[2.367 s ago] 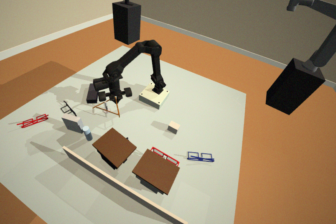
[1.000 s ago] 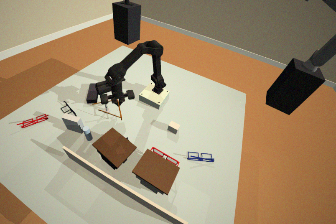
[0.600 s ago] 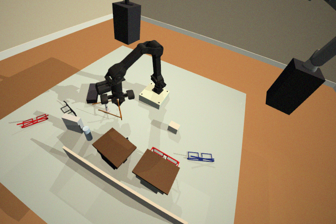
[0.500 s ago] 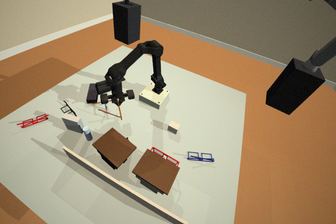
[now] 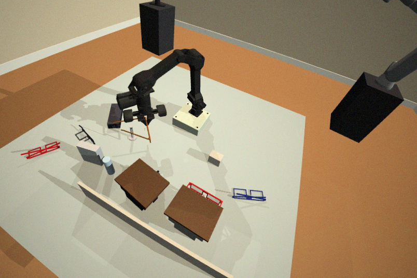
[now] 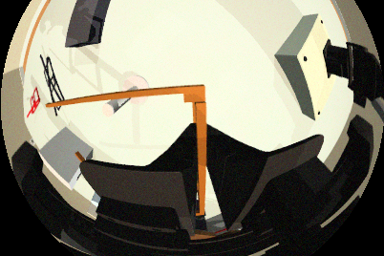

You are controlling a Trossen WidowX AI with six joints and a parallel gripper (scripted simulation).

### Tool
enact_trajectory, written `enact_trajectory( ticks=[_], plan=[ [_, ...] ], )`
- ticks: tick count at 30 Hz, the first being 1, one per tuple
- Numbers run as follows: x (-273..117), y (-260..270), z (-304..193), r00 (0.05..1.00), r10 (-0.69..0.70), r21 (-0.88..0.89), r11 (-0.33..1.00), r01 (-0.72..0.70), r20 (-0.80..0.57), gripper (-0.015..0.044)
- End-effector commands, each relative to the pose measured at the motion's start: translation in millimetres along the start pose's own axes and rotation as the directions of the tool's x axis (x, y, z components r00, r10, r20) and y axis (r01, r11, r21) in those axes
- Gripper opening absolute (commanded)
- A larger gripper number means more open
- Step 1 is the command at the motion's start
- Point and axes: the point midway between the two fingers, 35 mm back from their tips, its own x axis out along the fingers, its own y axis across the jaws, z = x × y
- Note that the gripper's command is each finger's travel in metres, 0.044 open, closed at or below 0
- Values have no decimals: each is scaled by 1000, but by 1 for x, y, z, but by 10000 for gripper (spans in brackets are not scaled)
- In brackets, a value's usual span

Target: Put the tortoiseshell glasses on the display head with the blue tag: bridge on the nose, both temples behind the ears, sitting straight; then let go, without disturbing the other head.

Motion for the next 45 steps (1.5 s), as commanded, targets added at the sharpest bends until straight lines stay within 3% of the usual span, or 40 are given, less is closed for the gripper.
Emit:
enact_trajectory(
  ticks=[1, 8, 25, 38, 45],
  plan=[
    [-25, 1, 1, 1000, 25, -7, 1000, -25, -8, 0],
    [-26, 4, 5, 1000, 25, -7, 1000, -25, -8, 0],
    [-25, 25, 68, 1000, 27, -7, 1000, -27, -2, 0],
    [31, 27, 67, 1000, 27, -7, 1000, -27, -2, 0],
    [34, 26, 69, 1000, 27, -7, 1000, -27, -2, 0]
  ],
)
